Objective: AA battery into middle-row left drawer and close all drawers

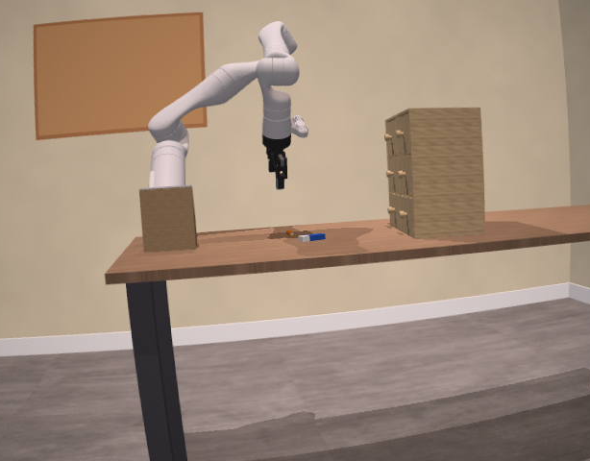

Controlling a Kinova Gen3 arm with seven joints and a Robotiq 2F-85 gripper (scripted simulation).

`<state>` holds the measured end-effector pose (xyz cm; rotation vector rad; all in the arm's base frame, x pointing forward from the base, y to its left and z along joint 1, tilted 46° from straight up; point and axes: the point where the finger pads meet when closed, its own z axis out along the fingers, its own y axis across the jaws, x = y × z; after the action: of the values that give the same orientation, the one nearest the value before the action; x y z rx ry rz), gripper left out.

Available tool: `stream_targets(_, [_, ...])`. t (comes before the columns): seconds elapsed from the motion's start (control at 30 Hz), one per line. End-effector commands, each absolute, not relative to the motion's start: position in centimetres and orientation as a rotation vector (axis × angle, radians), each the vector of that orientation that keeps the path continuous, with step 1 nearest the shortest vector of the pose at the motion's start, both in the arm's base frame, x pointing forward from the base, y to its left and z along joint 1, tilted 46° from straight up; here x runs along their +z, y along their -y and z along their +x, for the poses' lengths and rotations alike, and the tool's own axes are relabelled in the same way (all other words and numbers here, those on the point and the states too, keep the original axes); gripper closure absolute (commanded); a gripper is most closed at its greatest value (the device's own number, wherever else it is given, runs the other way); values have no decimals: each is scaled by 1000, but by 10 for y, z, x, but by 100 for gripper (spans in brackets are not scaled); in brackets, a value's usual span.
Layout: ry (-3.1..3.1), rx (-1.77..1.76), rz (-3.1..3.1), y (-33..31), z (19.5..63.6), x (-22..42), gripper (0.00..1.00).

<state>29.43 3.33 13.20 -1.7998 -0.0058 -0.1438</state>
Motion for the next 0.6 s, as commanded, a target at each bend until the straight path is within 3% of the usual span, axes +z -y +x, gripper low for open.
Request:
stream_targets(0.0, [6,-145,-1800,-33,294,132,0])
stream_targets(0.27, [15,-131,-1825,-21,299,137,0])
stream_targets(0.57, [38,-97,-1978,39,327,167,0])
